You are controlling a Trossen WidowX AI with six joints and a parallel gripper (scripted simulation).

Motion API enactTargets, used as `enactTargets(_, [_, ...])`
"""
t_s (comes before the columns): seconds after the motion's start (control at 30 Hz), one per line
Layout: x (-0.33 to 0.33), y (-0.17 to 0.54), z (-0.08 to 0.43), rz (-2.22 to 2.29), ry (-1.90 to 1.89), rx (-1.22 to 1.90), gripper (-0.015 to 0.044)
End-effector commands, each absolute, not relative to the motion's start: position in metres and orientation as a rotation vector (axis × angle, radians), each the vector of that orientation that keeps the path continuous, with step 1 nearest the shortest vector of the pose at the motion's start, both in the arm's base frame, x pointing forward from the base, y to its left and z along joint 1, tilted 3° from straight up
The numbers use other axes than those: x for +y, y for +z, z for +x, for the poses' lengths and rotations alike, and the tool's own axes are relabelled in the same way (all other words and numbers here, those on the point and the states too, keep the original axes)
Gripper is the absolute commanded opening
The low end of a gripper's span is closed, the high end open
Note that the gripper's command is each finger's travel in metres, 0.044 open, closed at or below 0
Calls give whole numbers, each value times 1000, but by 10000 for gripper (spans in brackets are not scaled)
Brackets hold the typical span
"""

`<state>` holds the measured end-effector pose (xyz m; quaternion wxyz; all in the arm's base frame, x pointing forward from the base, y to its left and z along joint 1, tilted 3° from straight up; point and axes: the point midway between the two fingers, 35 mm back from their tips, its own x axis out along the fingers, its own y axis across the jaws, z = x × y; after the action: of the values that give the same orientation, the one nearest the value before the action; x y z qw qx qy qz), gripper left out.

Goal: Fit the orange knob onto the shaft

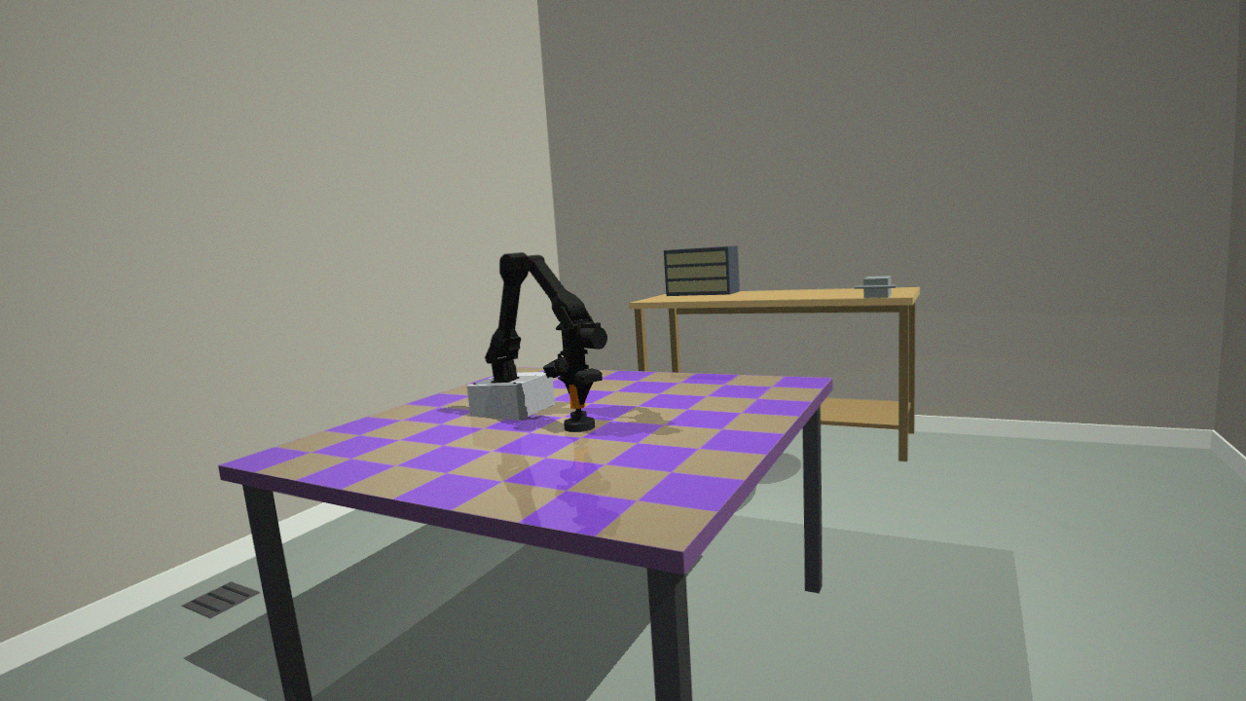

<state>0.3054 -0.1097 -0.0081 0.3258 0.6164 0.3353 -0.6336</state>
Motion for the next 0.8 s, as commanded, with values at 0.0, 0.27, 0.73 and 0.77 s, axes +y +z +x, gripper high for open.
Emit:
enactTargets(0.0, [-110, -8, 306, 1618, -1664, 871, 0])
enactTargets(0.27, [-110, -9, 306, 1641, -1688, 847, 0])
enactTargets(0.73, [-110, -10, 305, 1602, -1647, 888, 0])
enactTargets(0.77, [-110, -10, 305, 1602, -1647, 888, 0])
